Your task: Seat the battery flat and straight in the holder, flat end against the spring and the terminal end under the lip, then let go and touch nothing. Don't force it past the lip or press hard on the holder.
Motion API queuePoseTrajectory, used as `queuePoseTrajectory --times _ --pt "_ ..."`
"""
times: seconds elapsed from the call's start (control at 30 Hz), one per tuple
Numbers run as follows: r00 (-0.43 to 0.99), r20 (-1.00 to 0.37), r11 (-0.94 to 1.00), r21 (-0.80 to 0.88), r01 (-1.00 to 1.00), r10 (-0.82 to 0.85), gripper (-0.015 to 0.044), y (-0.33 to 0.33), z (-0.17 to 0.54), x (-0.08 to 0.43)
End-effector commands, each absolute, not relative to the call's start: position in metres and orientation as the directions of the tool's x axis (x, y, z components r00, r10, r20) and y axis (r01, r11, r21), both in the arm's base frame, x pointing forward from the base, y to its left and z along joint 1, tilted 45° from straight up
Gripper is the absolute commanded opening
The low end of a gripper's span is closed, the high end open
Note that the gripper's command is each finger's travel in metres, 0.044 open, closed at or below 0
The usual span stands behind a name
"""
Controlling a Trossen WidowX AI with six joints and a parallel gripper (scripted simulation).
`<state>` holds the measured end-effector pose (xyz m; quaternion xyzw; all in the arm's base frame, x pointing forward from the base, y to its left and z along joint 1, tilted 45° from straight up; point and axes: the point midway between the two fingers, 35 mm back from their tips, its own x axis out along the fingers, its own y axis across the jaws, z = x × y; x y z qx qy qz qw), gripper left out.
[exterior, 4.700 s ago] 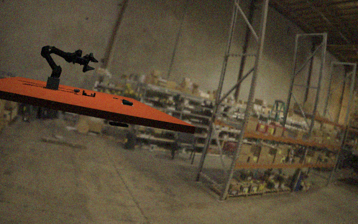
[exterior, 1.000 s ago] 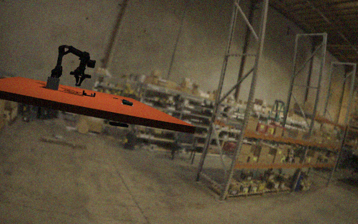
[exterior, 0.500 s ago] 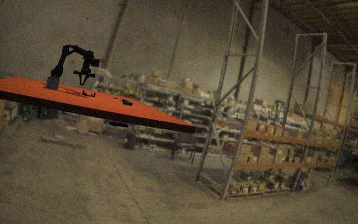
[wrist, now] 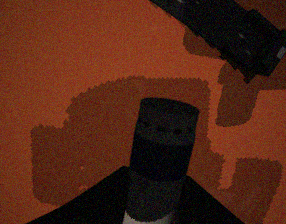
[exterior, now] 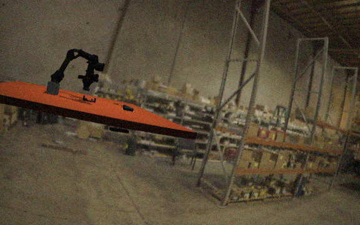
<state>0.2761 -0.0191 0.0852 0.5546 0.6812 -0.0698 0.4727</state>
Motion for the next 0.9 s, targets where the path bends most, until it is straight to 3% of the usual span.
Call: queuePoseTrajectory --times 0.0,0.37,0.73,0.87 --pt "0.063 -0.725 0.482 0.518 0.706 0.686 0.0068 -0.032 0.078 0.283" --pt "0.062 -0.723 0.674 0.668 0.315 0.688 0.0068 -0.058 0.058 0.296" --pt "0.059 -0.72 0.72 0.679 -0.143 0.691 0.0068 -0.083 0.038 0.305" --pt "0.058 -0.718 0.715 0.677 -0.174 0.694 0.0068 -0.085 0.037 0.305"
